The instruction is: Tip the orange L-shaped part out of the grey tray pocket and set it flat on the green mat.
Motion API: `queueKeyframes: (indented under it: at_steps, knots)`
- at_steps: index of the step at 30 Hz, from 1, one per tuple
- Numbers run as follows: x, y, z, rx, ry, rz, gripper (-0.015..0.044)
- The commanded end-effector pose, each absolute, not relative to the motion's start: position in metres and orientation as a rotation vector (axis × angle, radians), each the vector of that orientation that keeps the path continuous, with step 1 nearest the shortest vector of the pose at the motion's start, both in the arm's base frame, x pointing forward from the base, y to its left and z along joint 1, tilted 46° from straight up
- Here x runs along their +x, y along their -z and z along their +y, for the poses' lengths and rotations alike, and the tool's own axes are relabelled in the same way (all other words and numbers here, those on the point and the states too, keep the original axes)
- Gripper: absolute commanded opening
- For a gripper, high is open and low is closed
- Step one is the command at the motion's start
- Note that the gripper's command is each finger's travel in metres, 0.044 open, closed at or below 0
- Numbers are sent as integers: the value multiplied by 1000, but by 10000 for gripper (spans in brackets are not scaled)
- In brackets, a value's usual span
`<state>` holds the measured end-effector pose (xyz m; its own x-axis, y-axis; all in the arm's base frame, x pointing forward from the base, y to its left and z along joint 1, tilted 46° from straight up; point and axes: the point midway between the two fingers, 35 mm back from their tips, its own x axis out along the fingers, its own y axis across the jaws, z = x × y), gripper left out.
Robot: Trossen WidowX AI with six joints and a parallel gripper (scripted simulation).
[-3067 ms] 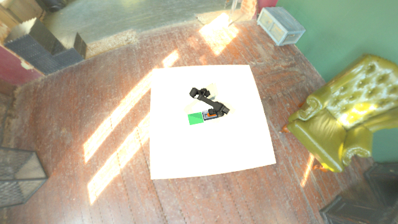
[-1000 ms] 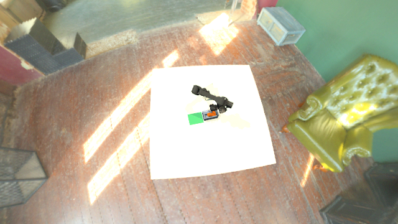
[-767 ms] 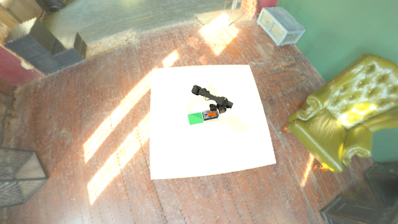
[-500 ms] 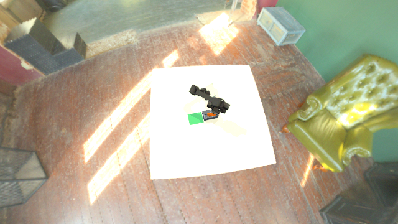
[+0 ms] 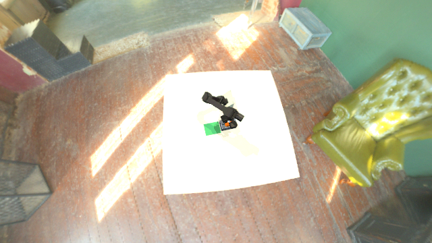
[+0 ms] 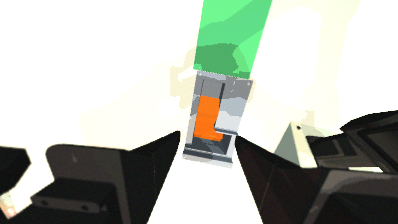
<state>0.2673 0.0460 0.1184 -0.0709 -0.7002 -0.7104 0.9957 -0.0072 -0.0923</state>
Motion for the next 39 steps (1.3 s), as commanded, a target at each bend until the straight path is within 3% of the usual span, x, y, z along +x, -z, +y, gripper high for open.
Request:
queueKeyframes:
  at_steps: [1,39]
  knots:
    - [267,-117,41,580,1539,660,280]
    - [261,-67,-10,623,1584,605,280]
